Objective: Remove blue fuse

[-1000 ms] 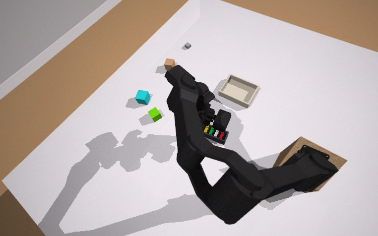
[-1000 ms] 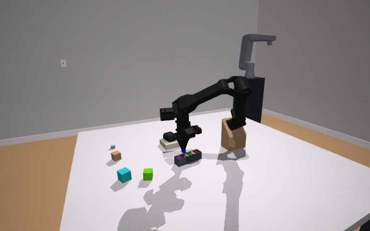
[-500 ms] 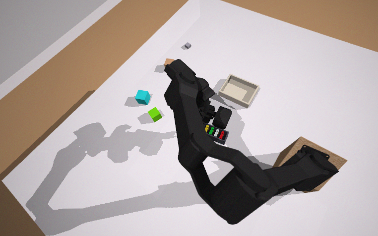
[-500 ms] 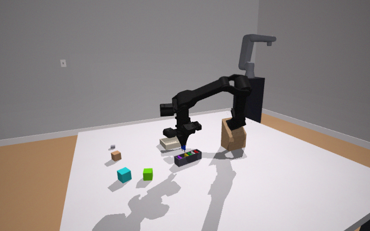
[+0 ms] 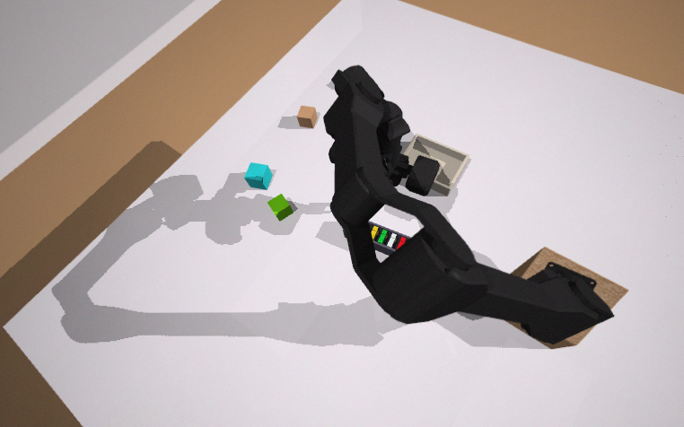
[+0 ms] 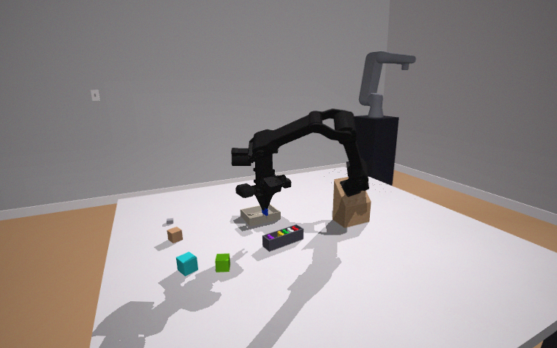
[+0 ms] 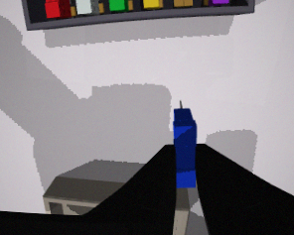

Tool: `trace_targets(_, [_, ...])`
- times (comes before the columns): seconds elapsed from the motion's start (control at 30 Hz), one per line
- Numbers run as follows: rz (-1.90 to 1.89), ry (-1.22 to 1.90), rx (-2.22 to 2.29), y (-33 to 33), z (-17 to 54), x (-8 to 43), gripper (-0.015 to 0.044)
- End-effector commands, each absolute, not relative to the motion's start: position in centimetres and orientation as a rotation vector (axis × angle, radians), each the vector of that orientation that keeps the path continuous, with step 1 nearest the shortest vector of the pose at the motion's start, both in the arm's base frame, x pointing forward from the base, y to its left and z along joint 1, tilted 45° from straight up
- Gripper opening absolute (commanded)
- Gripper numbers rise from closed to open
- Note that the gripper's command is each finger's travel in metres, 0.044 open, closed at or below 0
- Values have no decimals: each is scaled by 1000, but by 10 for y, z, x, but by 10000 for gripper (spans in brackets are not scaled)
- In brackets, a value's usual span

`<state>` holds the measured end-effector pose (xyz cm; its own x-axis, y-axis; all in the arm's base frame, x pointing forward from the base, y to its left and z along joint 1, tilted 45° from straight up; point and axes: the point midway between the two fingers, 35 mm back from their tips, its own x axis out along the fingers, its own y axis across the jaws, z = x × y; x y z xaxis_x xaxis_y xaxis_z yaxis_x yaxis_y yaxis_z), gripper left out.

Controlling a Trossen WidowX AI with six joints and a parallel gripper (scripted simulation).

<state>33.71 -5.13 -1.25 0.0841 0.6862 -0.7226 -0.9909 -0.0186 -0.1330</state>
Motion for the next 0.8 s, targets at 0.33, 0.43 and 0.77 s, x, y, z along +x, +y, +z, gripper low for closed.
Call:
trace_targets(0.33, [1438,532,-745,-120,-80,316,0])
trace_targets(0.43, [1440,528,-743,-132,-94,308,0])
trace_targets(0.77, [1443,517,-738,-152,-120,291,0])
